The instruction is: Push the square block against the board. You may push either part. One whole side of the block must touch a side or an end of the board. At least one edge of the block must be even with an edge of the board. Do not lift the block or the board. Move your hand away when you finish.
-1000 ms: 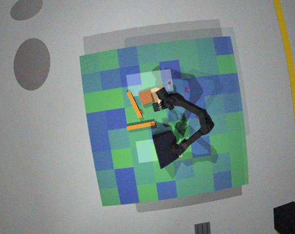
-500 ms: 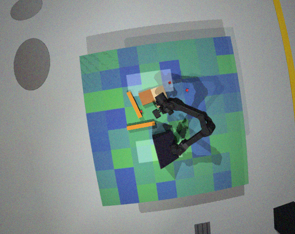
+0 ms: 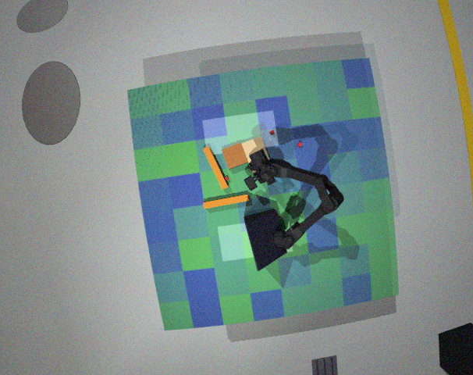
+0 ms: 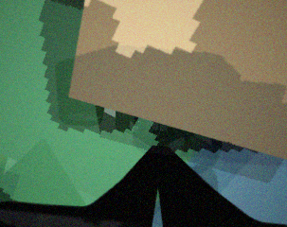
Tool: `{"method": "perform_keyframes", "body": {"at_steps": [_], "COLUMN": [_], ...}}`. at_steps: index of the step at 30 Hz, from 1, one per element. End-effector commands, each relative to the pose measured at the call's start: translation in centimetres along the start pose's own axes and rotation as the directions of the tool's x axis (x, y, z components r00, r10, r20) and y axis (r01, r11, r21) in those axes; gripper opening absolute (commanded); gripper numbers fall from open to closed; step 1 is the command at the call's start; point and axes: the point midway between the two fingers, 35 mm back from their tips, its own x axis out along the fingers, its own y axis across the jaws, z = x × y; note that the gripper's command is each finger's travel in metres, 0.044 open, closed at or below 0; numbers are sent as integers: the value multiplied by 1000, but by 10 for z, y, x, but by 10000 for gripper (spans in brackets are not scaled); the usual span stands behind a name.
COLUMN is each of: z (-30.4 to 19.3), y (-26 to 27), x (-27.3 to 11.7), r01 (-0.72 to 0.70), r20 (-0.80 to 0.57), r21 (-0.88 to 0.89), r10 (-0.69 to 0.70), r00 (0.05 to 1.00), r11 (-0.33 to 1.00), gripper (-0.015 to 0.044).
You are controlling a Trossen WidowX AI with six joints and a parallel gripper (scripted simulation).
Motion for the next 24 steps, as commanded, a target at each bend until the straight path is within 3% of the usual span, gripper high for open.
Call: {"method": "perform_keyframes", "body": {"at_steps": [1, 24], "z": [7, 20], "y": [-1, -1], "x": [1, 1], "r01": [3, 3], "r20": [2, 3], "r21": [0, 0], "r10": [-3, -3], "r00": [1000, 1000], "r11": [1000, 1000], "gripper": [0, 0]}}
